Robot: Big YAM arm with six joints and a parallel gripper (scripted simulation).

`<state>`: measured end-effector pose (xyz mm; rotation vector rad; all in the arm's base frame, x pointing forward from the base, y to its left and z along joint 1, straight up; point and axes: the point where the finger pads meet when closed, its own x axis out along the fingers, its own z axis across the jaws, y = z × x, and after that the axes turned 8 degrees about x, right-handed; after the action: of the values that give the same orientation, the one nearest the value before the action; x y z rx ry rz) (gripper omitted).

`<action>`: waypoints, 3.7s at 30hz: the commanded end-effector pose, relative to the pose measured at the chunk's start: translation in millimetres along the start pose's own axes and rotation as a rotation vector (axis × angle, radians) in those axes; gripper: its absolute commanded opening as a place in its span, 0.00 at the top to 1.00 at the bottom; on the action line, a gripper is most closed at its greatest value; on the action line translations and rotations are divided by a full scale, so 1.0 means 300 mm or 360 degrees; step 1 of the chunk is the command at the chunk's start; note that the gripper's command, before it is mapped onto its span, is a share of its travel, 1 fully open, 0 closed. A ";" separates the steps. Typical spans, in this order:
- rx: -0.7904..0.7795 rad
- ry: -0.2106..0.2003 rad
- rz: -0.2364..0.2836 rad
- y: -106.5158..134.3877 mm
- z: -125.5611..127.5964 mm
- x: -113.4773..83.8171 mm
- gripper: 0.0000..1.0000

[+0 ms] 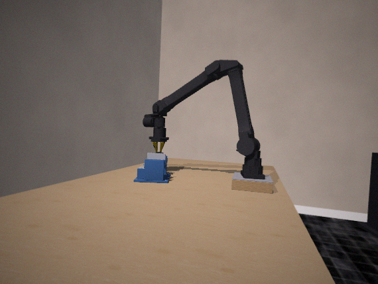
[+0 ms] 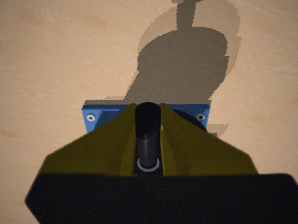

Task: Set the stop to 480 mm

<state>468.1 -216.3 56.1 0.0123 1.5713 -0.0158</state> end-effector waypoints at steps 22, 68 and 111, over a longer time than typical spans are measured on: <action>-0.0010 -0.0056 -0.0023 -0.011 0.020 -0.053 0.94; -0.0002 -0.0028 -0.0021 -0.046 -0.137 0.047 0.94; -0.0004 -0.0013 -0.0013 -0.040 -0.138 0.140 0.94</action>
<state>429.1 -221.2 21.1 0.0116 1.5591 -0.0137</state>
